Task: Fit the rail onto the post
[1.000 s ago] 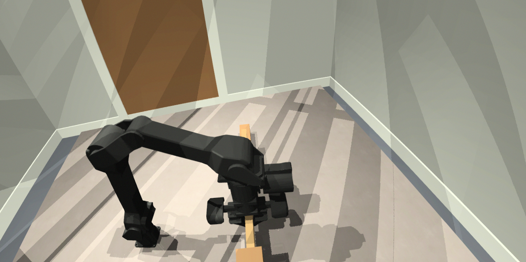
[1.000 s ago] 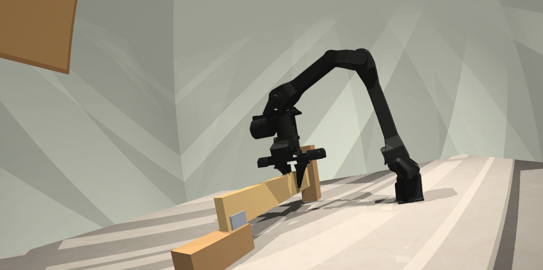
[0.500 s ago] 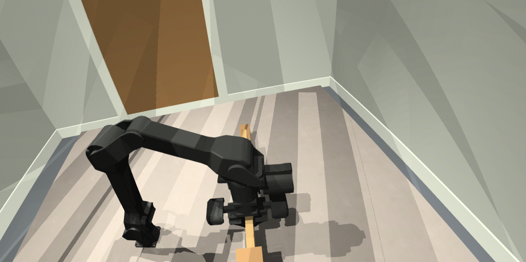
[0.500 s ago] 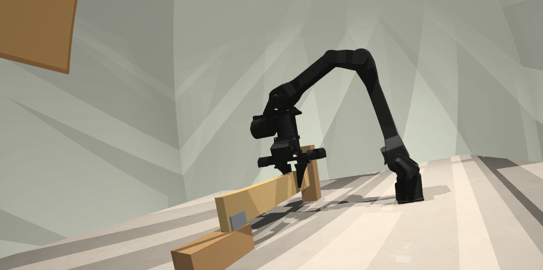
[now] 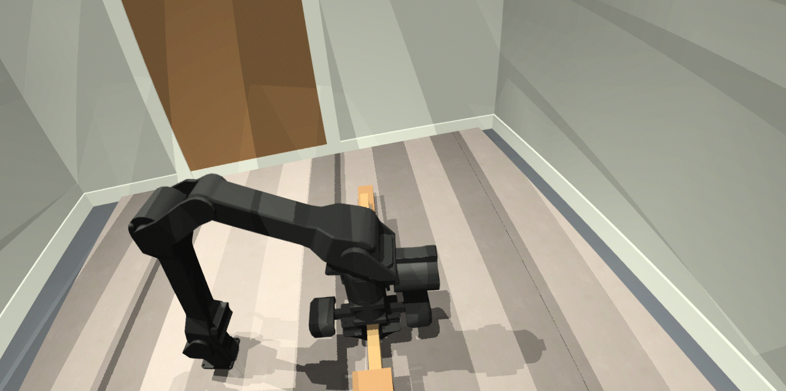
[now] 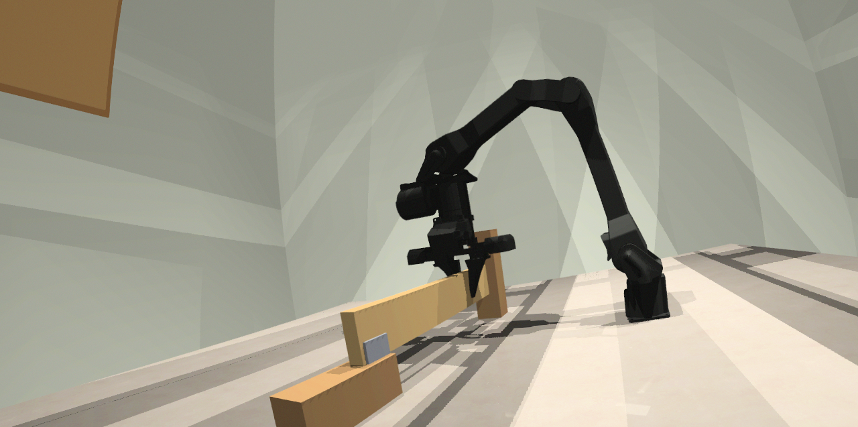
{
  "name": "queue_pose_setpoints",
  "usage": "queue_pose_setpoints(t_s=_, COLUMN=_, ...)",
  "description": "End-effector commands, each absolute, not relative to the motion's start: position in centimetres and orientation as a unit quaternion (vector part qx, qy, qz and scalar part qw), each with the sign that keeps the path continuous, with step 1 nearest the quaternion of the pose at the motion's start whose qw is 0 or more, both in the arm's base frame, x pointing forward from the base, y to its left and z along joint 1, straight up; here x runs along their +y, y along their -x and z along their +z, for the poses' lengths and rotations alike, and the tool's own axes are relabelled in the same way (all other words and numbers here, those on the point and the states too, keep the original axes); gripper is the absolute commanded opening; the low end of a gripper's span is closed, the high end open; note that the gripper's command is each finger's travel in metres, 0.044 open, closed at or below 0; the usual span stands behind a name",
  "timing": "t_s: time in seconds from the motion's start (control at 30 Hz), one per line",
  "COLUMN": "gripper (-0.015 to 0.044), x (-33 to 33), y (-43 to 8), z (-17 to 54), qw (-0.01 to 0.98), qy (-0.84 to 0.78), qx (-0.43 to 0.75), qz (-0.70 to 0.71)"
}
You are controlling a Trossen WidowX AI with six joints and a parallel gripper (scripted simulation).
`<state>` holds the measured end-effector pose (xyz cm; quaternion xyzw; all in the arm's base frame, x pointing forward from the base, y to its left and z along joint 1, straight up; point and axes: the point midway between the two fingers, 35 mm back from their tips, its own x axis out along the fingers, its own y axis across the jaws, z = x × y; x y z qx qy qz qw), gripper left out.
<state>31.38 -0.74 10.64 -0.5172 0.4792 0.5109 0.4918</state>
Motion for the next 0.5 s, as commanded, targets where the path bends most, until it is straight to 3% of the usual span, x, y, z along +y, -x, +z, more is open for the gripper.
queue_pose_setpoints(t_s=0.0, gripper=0.0000, x=-0.87, y=-31.54, z=10.75, qw=0.493, qy=0.519, qx=0.480, qz=0.507)
queue_pose_setpoints(t_s=0.47, gripper=0.0000, x=-0.42, y=-31.53, z=10.70, qw=0.493, qy=0.519, qx=0.480, qz=0.508)
